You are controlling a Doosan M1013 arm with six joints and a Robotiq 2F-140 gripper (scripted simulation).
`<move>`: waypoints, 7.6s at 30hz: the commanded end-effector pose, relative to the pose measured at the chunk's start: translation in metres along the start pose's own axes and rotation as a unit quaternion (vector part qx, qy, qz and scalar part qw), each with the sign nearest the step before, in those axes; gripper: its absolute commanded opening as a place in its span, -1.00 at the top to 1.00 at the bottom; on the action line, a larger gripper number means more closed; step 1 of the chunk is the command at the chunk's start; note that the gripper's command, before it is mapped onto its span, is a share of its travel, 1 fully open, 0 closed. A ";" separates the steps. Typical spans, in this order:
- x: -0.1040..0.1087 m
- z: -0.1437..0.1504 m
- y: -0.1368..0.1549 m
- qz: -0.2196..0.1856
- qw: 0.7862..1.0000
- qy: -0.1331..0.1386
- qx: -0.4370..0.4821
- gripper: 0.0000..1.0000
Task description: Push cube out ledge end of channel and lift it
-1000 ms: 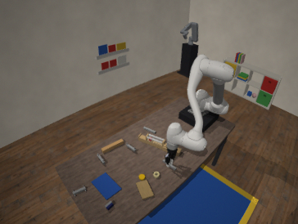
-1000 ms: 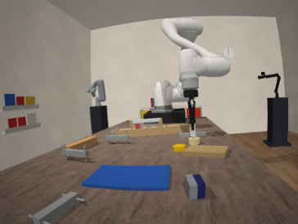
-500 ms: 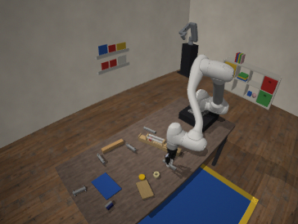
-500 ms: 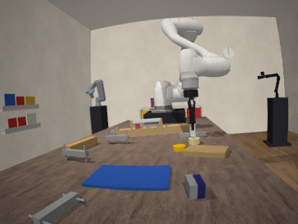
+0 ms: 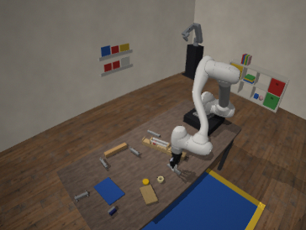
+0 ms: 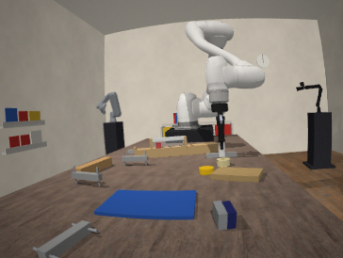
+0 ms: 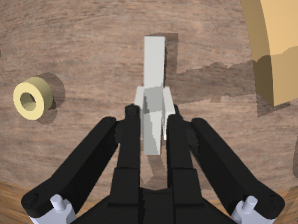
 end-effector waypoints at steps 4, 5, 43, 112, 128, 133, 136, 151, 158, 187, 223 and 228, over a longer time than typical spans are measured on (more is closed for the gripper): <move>0.000 0.000 0.000 0.000 1.000 0.000 0.000 1.00; 0.000 0.000 0.000 0.000 1.000 0.000 0.000 1.00; 0.088 0.000 0.000 0.000 1.000 0.000 0.000 1.00; 0.069 0.130 -0.105 0.000 0.987 0.000 0.158 1.00; 0.047 0.130 -0.105 0.000 0.987 0.000 0.158 1.00; 0.047 0.130 -0.105 0.000 0.987 0.000 0.158 1.00; 0.047 0.130 -0.105 0.000 0.987 0.000 0.158 1.00; 0.047 0.130 -0.105 0.000 0.987 0.000 0.158 1.00; 0.047 0.130 -0.105 0.000 0.987 0.000 0.158 1.00; 0.047 0.116 -0.140 0.000 0.987 0.000 0.158 1.00; 0.047 0.107 -0.161 0.000 0.987 0.000 0.158 1.00; 0.047 0.107 -0.161 0.000 0.987 0.000 0.158 1.00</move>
Point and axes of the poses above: the point where the finger pads meet when closed, its own x axis back along the fingers, its own z axis across the jaws, y = z × x, the point moved 1 cm from there along x, back along the fingers, and after that the axes turned 4 degrees about -x, right-handed, at the moved point
